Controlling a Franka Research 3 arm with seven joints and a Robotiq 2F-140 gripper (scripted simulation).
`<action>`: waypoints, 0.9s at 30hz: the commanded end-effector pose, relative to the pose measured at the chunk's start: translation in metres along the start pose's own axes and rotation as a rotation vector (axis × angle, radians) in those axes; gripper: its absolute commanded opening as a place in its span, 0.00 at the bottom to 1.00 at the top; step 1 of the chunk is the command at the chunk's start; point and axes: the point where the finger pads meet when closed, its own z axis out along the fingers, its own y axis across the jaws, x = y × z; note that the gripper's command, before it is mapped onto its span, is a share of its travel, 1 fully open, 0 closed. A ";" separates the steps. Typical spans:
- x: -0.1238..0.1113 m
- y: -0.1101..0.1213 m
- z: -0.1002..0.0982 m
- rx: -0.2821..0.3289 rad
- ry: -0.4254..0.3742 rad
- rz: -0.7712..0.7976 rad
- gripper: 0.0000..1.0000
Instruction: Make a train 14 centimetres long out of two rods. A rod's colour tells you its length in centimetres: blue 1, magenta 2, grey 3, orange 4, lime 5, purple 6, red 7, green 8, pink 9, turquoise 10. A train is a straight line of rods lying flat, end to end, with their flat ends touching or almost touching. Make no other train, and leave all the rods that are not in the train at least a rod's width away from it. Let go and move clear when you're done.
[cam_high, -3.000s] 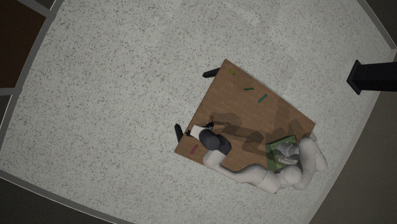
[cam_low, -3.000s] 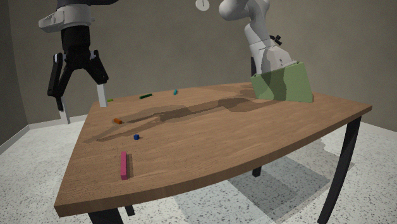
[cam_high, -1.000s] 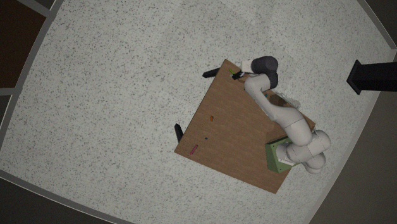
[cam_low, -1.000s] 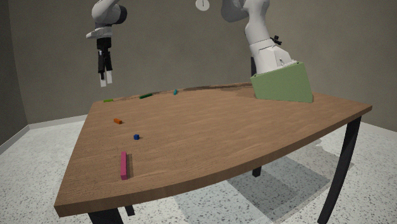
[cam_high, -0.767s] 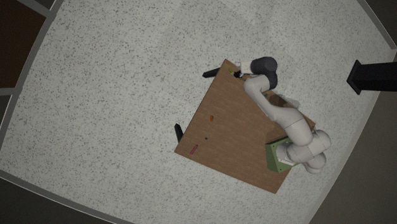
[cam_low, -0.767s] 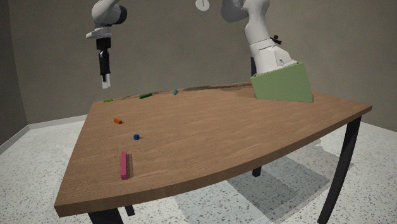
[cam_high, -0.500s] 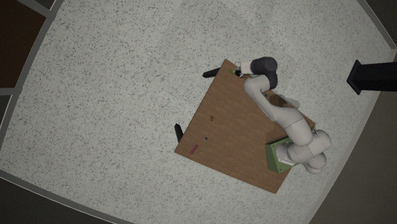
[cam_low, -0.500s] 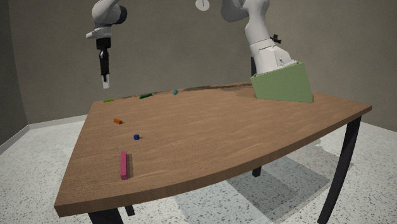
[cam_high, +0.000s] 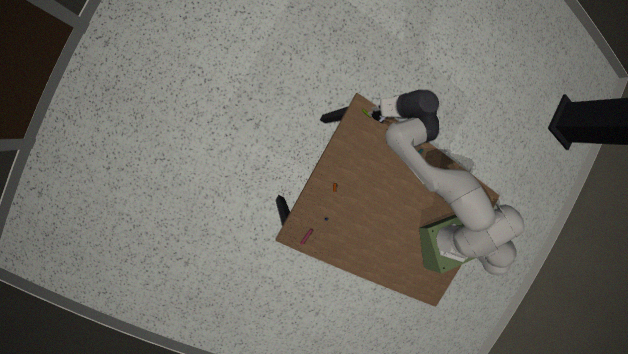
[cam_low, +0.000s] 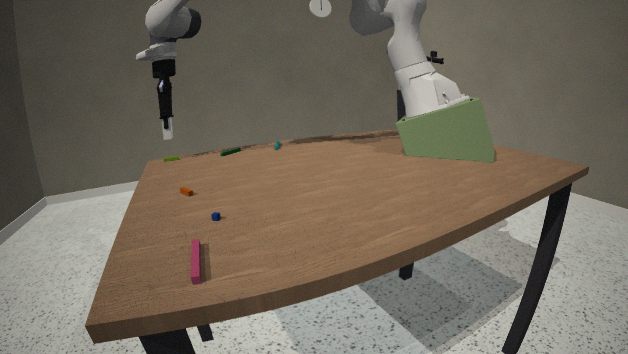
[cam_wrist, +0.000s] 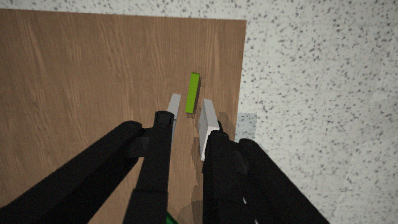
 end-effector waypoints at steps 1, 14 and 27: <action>-0.001 0.001 0.000 -0.003 0.000 -0.006 0.23; 0.000 0.001 0.004 -0.003 0.000 -0.006 0.23; 0.000 0.002 0.018 -0.003 0.000 -0.006 0.23</action>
